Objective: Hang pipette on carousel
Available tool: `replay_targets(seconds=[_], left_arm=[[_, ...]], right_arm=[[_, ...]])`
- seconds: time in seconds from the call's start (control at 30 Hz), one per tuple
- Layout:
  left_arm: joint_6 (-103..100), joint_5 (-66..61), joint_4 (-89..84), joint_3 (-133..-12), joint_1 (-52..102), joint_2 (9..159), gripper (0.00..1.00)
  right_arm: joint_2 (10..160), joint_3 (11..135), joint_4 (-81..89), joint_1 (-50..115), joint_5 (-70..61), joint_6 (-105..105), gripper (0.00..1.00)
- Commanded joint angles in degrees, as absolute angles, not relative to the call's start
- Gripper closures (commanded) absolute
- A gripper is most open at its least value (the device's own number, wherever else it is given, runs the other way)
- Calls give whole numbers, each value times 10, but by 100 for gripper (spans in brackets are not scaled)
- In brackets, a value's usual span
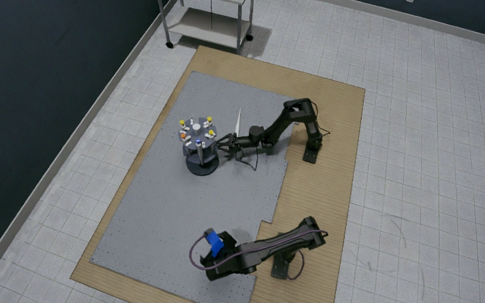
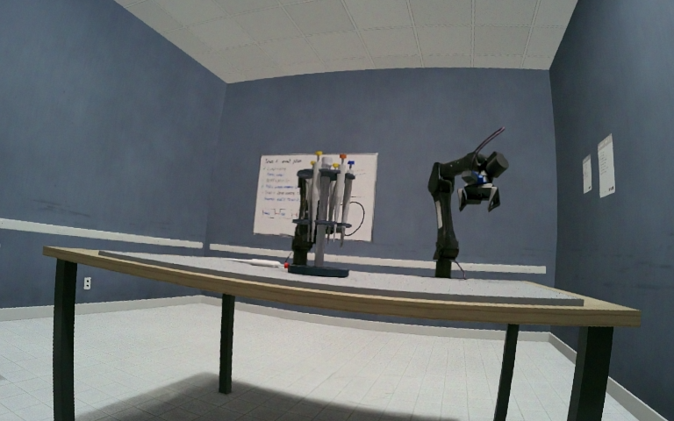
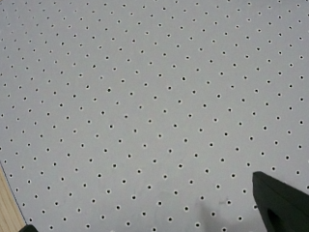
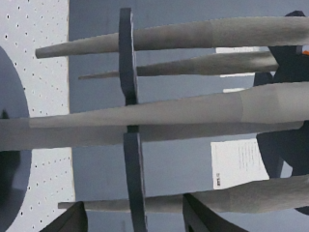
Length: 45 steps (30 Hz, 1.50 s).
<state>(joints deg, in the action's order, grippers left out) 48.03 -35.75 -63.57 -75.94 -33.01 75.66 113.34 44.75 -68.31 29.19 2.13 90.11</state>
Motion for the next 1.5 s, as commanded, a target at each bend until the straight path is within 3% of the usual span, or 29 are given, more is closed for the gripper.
replay_targets(seconds=[0.0, 1.0, 1.03, 1.47], left_arm=[[485, -369, -628, -768, -333, 754, 0], [485, -369, -628, -768, -333, 754, 0], [485, -369, -628, -768, -333, 754, 0], [485, -369, -628, -768, -333, 754, 0]], right_arm=[[1109, 422, -701, 298, 28, 897, 51], [1018, 272, -753, 299, 30, 900, 51], [991, 252, -732, 289, 39, 878, 0], [746, 212, -499, 214, 38, 684, 0]])
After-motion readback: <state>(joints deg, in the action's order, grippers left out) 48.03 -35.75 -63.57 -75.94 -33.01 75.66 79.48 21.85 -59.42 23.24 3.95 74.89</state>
